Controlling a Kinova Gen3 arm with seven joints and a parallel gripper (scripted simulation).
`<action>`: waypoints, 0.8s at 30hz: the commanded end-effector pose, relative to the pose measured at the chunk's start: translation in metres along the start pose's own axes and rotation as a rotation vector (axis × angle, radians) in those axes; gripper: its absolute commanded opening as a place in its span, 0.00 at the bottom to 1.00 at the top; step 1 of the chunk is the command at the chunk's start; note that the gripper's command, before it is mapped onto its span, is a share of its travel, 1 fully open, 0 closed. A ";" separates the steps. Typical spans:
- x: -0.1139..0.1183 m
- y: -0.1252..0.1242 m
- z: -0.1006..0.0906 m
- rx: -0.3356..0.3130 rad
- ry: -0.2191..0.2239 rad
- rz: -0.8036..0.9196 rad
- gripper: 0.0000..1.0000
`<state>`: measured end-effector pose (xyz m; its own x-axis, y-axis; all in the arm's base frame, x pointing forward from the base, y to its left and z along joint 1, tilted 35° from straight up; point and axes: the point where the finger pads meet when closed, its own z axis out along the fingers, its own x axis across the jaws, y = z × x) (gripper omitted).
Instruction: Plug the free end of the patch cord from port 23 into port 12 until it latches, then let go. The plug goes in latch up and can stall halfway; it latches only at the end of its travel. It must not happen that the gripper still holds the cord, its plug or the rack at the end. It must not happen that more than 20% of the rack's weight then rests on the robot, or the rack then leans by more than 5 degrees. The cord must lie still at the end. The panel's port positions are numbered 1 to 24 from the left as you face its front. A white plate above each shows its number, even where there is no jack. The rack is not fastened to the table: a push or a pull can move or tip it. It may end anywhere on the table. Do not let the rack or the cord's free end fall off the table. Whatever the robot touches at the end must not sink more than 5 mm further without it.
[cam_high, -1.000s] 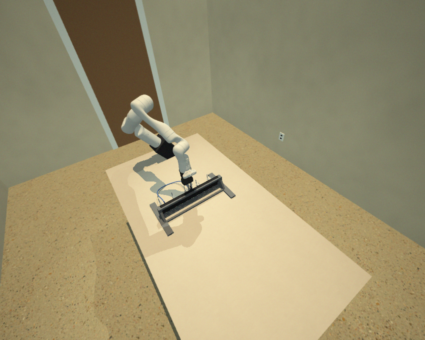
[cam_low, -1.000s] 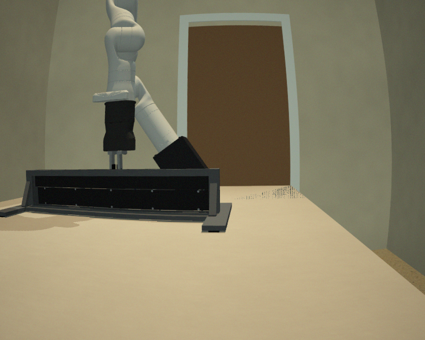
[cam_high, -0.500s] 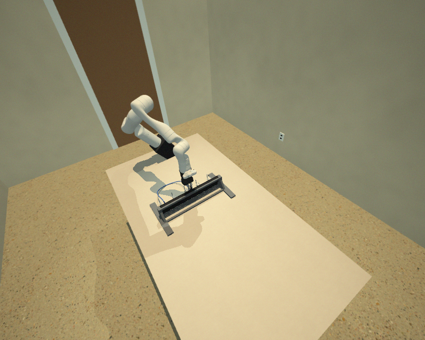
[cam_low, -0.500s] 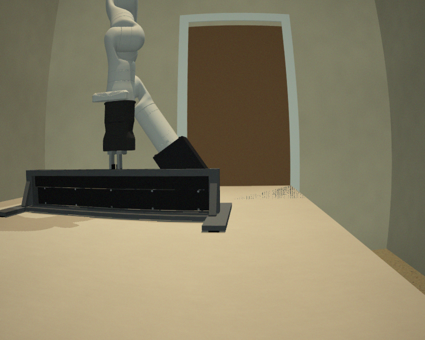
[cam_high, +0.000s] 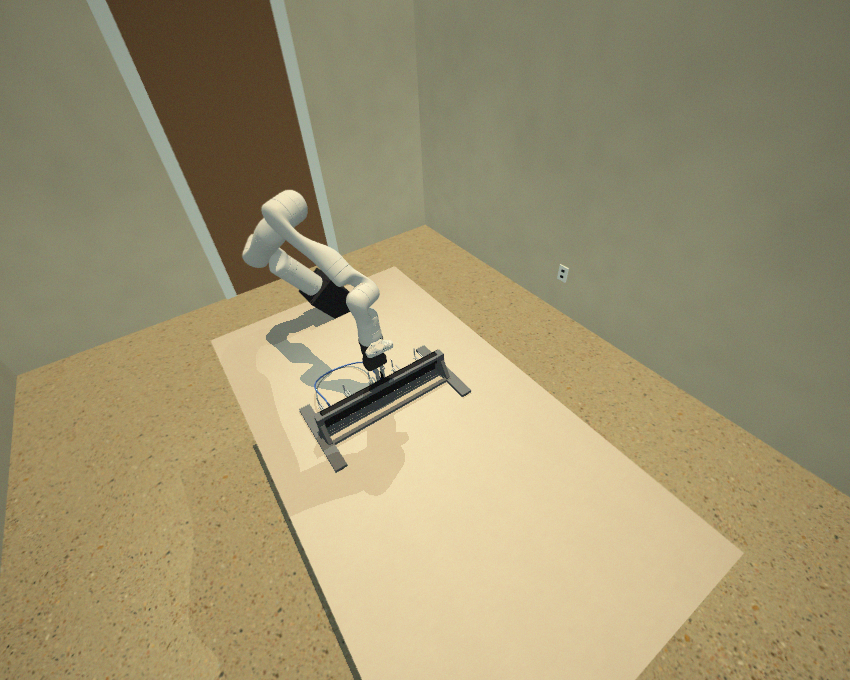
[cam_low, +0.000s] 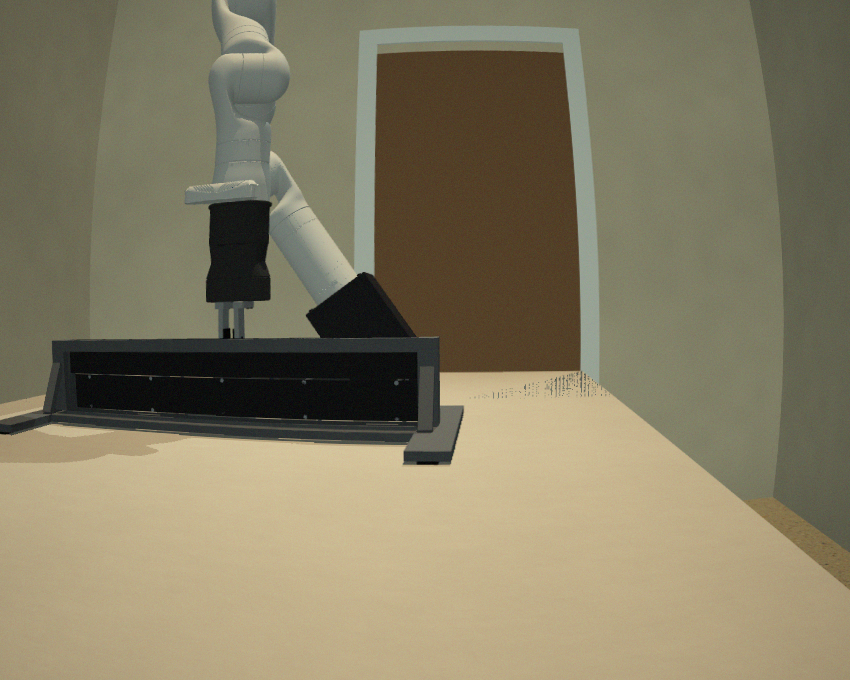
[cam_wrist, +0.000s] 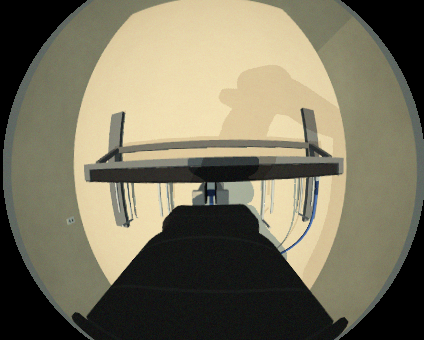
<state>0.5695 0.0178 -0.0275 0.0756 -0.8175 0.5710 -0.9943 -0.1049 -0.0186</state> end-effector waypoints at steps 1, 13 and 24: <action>0.008 -0.014 -0.004 0.026 0.004 0.002 0.00; 0.008 -0.014 -0.004 0.024 0.007 -0.002 0.00; 0.008 -0.013 -0.004 0.023 0.008 -0.004 0.00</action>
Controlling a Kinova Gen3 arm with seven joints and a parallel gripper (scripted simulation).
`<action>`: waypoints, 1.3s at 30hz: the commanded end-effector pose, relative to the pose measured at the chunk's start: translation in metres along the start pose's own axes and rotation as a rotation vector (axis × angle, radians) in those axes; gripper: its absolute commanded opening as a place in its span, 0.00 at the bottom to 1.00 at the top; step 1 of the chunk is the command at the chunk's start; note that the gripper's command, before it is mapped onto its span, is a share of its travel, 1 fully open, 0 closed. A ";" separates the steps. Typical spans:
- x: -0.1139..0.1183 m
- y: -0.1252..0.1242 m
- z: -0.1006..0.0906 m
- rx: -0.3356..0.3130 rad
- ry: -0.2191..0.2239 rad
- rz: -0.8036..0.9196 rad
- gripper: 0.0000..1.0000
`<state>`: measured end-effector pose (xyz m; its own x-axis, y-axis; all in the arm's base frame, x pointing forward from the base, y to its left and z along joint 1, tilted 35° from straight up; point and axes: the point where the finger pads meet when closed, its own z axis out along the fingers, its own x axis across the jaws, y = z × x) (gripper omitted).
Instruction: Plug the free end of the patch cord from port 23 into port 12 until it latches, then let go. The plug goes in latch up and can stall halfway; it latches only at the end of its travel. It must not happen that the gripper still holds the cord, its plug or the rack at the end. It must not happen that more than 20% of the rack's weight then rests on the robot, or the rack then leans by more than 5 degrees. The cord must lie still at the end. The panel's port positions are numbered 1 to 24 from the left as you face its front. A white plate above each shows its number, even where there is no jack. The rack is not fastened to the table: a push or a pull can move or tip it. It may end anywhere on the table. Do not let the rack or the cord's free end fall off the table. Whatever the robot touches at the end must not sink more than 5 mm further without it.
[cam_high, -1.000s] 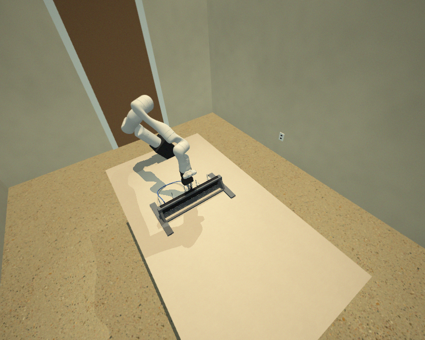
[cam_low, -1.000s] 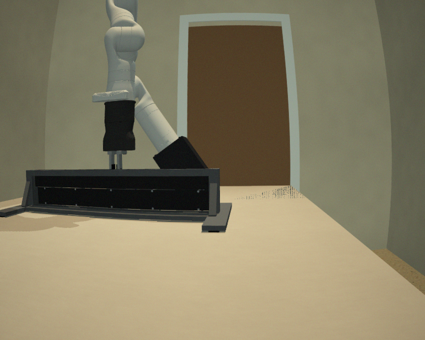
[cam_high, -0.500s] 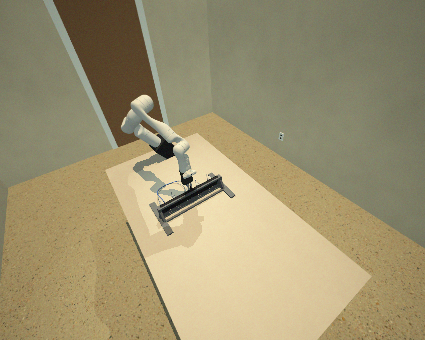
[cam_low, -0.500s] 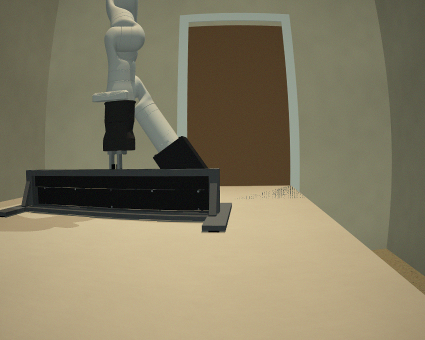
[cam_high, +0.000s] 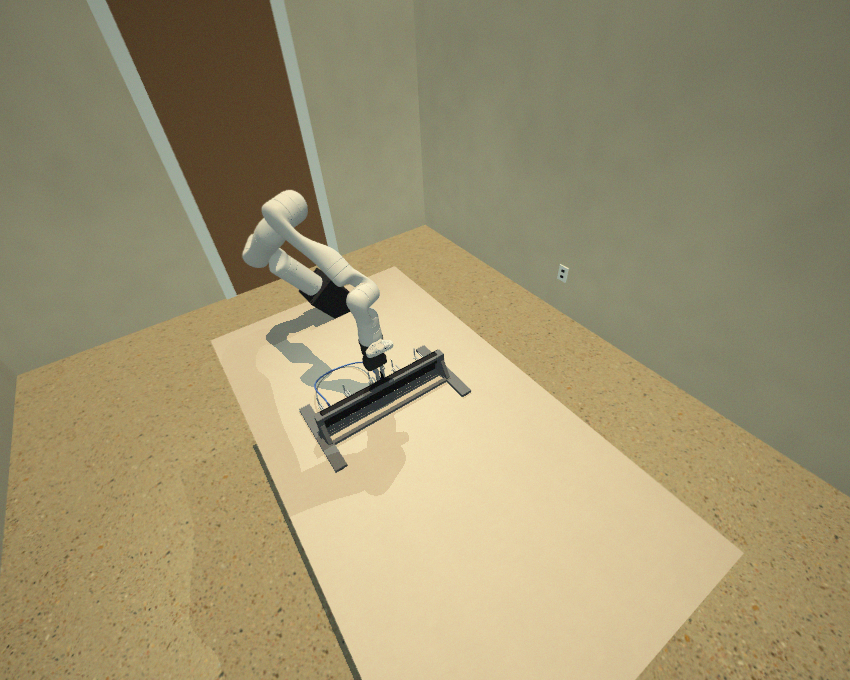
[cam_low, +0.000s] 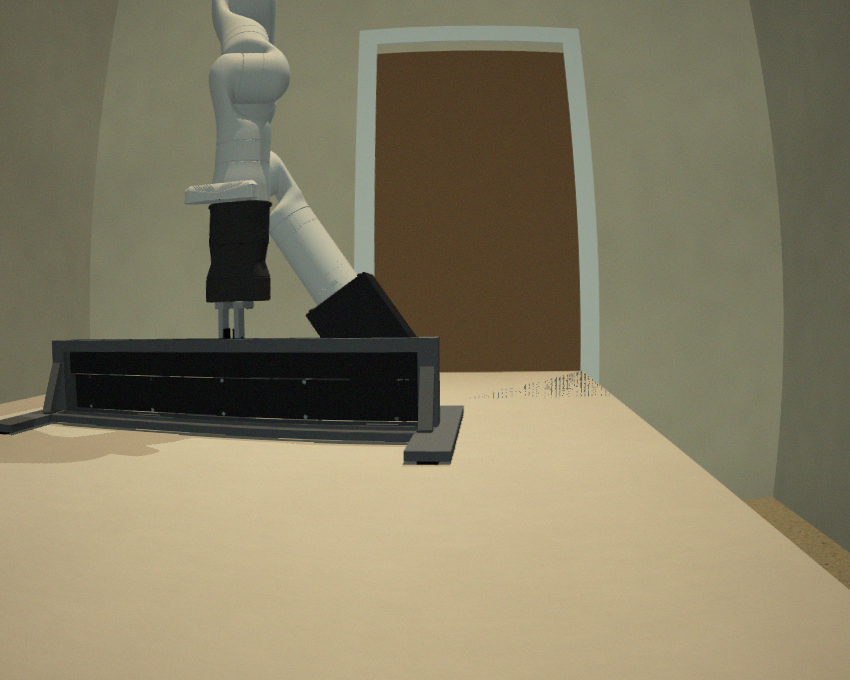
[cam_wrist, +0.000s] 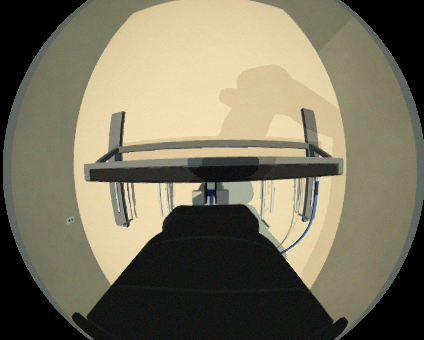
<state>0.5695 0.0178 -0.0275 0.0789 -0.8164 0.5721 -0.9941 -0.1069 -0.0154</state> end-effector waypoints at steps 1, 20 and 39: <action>0.008 -0.013 -0.004 0.024 0.007 -0.001 0.00; 0.001 0.001 0.000 -0.005 -0.001 0.000 0.73; 0.001 0.001 -0.001 -0.004 0.003 -0.005 0.73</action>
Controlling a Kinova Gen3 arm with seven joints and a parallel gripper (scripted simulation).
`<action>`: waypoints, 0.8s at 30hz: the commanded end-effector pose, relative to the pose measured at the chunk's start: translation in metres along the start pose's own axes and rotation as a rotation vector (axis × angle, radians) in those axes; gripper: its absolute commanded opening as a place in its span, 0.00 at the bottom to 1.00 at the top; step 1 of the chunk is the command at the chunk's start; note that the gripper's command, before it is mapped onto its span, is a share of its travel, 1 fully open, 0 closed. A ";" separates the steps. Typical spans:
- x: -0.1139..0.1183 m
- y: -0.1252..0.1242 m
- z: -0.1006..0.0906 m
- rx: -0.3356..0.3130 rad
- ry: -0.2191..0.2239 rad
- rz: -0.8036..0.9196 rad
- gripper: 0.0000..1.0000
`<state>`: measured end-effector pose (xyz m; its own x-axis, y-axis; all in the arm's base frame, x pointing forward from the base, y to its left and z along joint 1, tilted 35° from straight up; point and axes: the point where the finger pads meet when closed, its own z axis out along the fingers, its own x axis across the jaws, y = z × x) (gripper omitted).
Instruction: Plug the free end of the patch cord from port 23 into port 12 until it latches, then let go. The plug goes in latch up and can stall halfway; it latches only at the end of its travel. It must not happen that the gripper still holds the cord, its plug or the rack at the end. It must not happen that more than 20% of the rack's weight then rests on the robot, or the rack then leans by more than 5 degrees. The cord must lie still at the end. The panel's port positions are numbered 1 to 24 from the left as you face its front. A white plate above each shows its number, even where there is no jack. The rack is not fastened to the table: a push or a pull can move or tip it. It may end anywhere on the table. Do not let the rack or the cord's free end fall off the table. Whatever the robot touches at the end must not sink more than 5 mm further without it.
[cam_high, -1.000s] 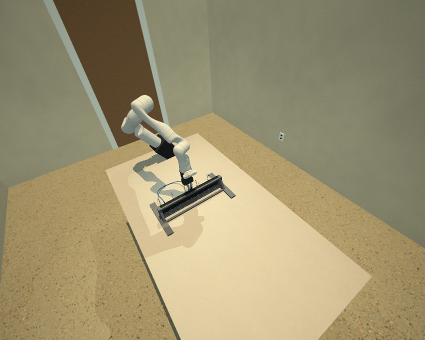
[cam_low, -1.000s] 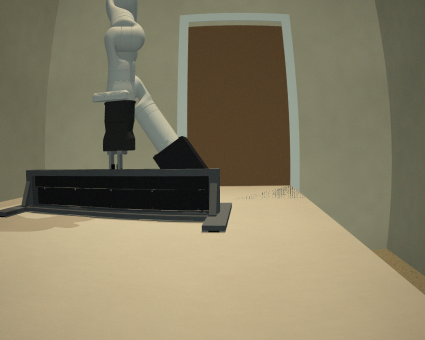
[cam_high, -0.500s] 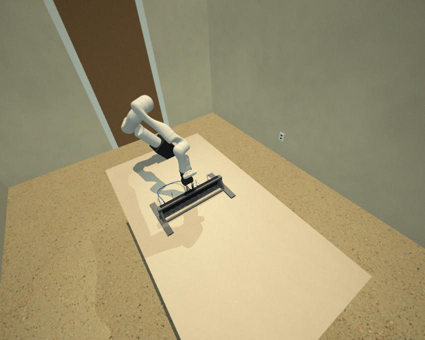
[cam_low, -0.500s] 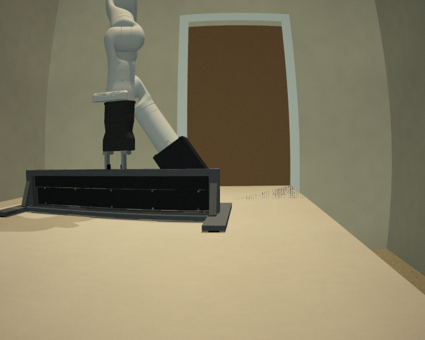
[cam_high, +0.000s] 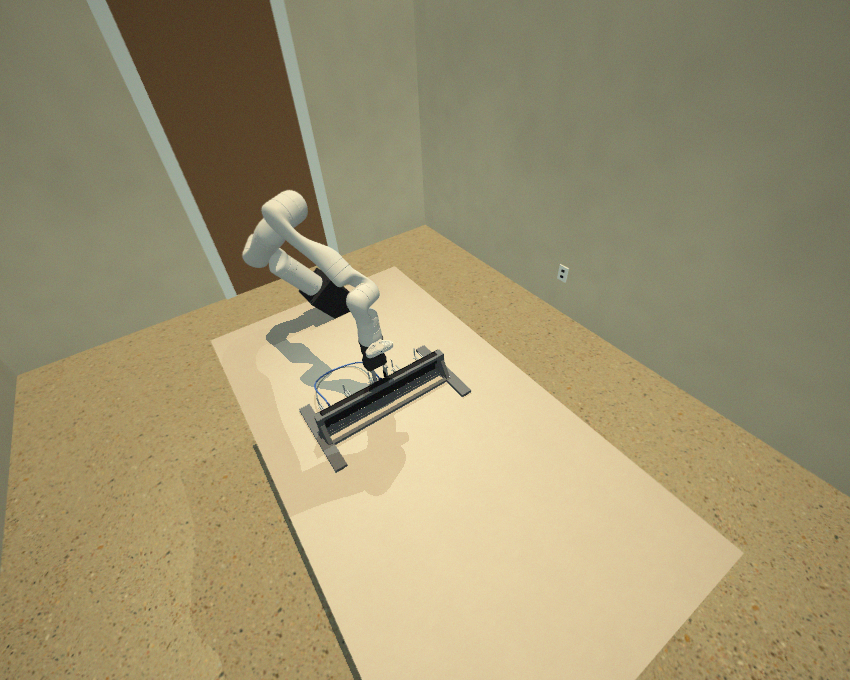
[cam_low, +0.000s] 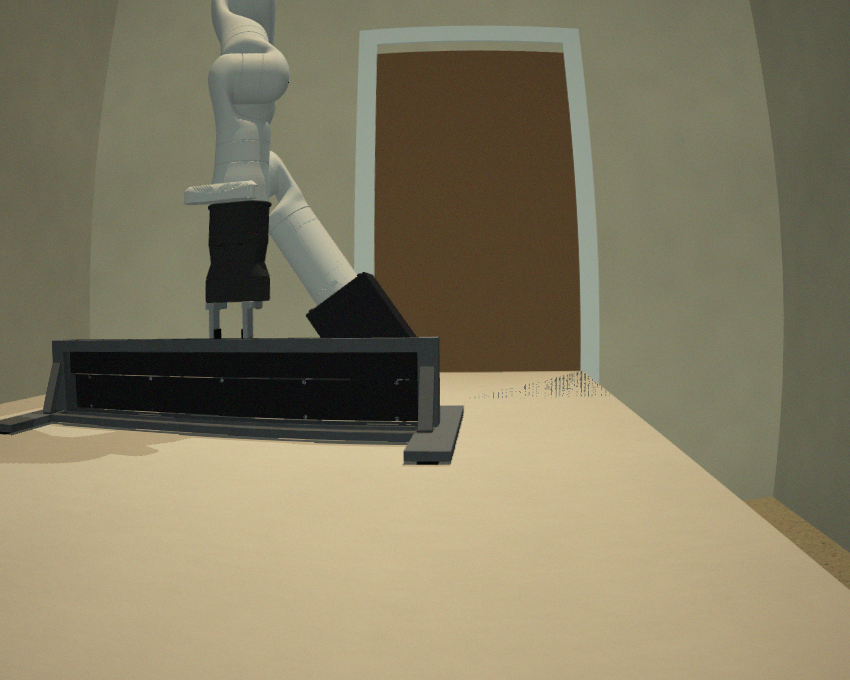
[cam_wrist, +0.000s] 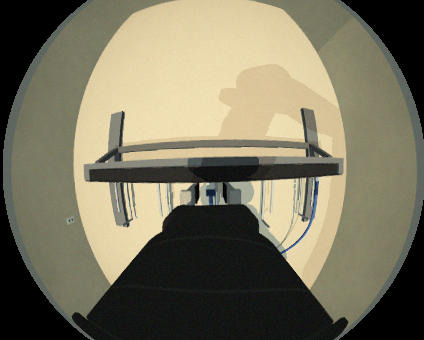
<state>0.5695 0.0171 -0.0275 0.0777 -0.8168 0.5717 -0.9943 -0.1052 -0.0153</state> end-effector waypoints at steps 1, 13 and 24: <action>0.001 0.001 -0.001 -0.003 0.004 -0.006 0.73; 0.001 0.000 -0.001 -0.002 0.006 -0.009 0.73; 0.001 0.000 -0.002 -0.001 0.008 -0.012 0.73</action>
